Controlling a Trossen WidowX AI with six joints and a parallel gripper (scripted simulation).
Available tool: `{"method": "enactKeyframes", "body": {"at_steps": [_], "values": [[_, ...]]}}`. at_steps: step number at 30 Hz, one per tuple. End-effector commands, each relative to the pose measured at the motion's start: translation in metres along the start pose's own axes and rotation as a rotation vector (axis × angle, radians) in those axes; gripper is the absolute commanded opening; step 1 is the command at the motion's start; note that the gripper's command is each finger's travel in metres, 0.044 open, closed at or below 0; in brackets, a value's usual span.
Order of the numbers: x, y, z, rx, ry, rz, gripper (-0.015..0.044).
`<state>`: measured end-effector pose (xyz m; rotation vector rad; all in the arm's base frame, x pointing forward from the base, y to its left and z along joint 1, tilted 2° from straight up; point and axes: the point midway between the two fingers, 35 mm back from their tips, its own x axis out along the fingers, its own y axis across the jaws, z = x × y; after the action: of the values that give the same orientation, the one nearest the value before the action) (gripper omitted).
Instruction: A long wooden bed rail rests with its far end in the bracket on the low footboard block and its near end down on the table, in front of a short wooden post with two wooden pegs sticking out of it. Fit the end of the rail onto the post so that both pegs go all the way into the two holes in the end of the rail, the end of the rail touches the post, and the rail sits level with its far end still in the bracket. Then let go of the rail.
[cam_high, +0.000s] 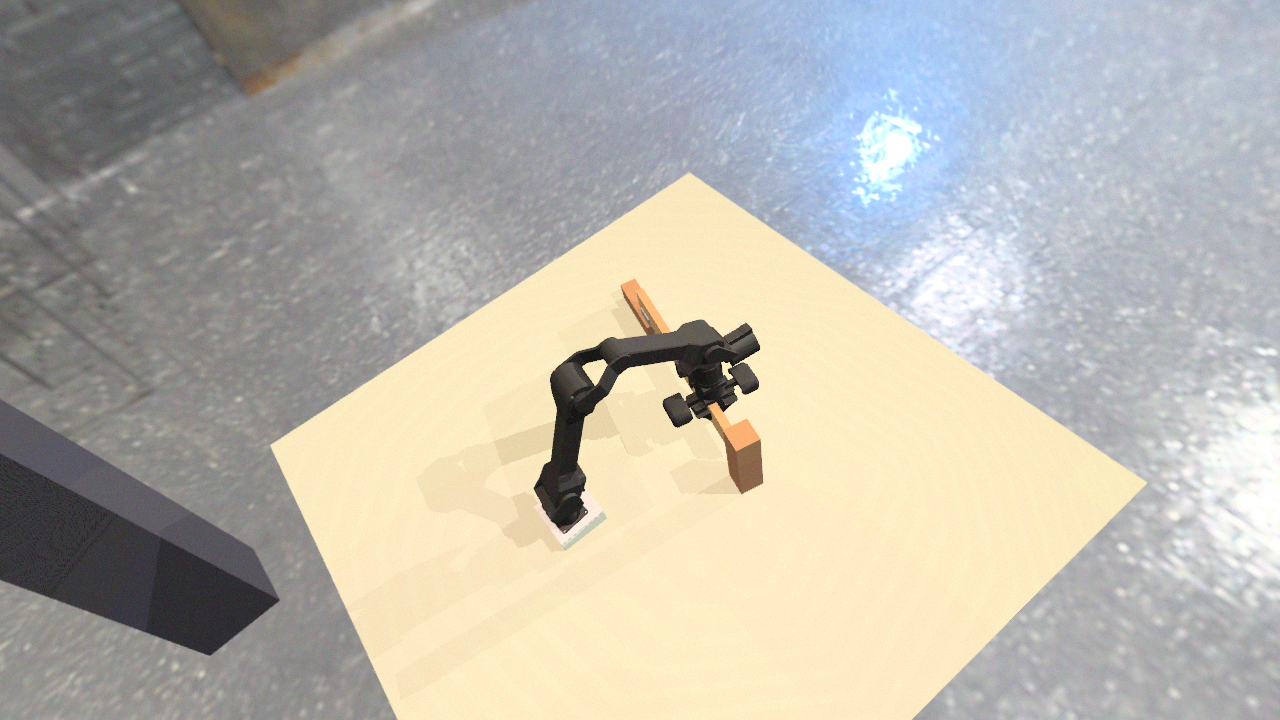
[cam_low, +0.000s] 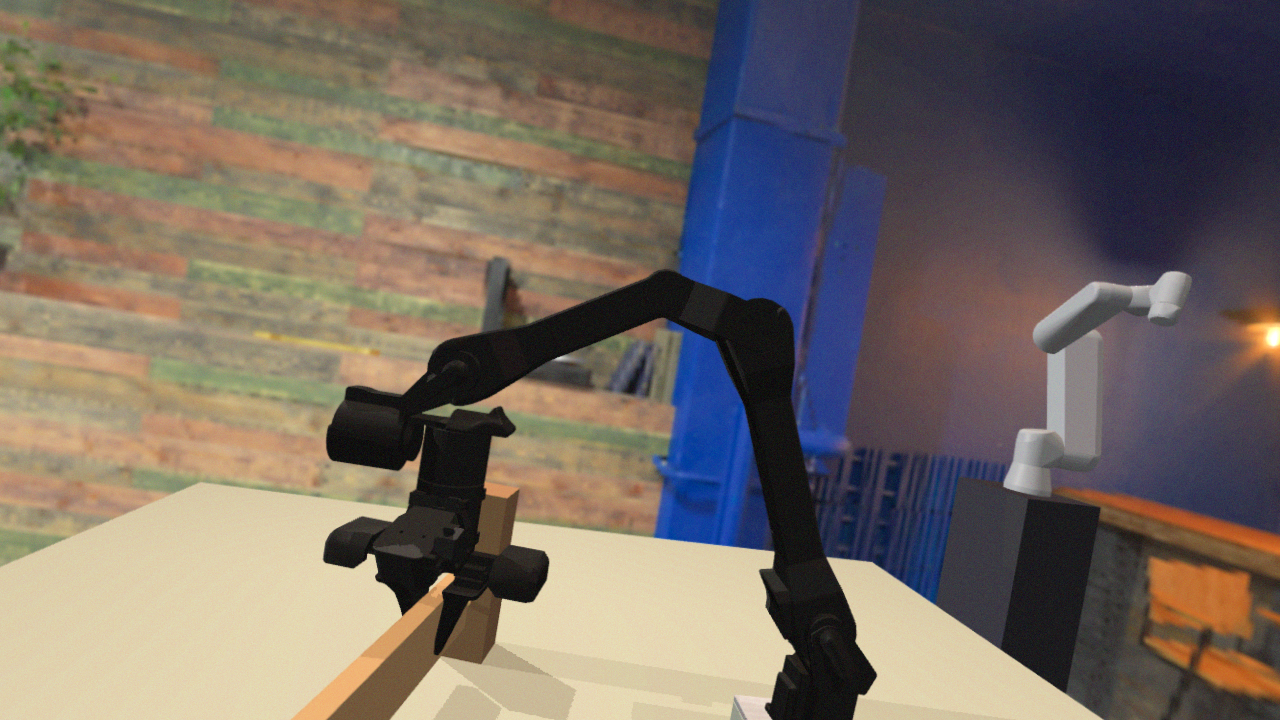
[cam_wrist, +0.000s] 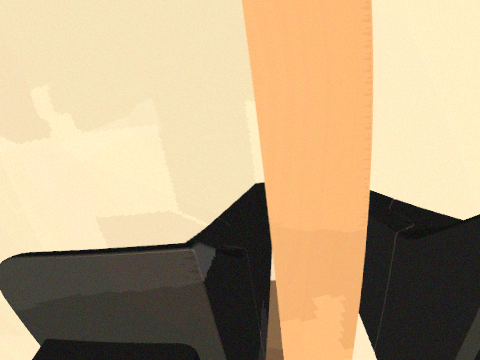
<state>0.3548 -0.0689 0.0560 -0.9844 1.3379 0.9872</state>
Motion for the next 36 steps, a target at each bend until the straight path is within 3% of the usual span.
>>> {"method": "enactKeyframes", "body": {"at_steps": [1, 36], "values": [[-0.001, 0.0, -0.002, -0.002, -0.001, -0.001, 0.0], [0.0, 0.0, -0.013, -0.002, 0.0, -0.001, 0.0]]}}
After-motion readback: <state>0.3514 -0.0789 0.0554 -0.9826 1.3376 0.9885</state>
